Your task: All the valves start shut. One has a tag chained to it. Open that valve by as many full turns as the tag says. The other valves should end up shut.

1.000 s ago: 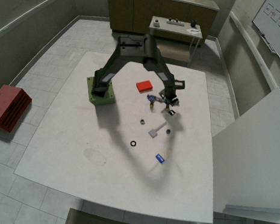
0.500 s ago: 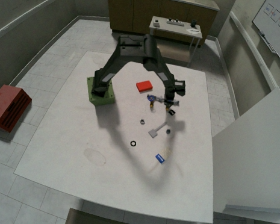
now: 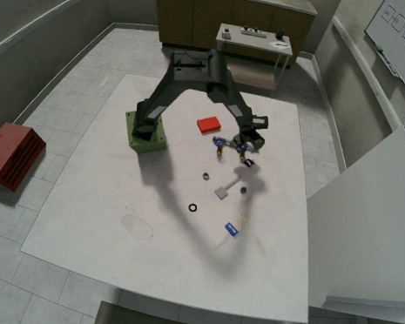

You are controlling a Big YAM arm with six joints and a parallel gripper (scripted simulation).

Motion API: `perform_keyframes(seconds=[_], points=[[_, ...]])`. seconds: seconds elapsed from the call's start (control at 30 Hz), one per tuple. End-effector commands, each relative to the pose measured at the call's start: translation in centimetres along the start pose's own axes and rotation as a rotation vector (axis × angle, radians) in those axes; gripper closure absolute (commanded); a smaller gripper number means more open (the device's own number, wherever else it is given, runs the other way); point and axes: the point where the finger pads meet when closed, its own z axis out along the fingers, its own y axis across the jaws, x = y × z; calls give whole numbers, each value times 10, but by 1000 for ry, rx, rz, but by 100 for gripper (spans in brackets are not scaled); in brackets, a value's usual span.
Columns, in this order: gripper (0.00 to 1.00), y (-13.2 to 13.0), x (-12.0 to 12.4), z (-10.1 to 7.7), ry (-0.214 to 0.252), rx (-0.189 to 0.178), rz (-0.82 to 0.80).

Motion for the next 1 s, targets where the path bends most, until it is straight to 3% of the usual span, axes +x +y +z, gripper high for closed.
perform_keyframes(seconds=[0.0,0.23,0.6,0.63,0.97], points=[[0,-5,-1,6,-1,27,350],[0,-5,-1,6,2,57,723],[0,-5,0,6,3,57,726],[100,-5,0,6,3,57,726],[100,-4,0,7,2,48,731]])
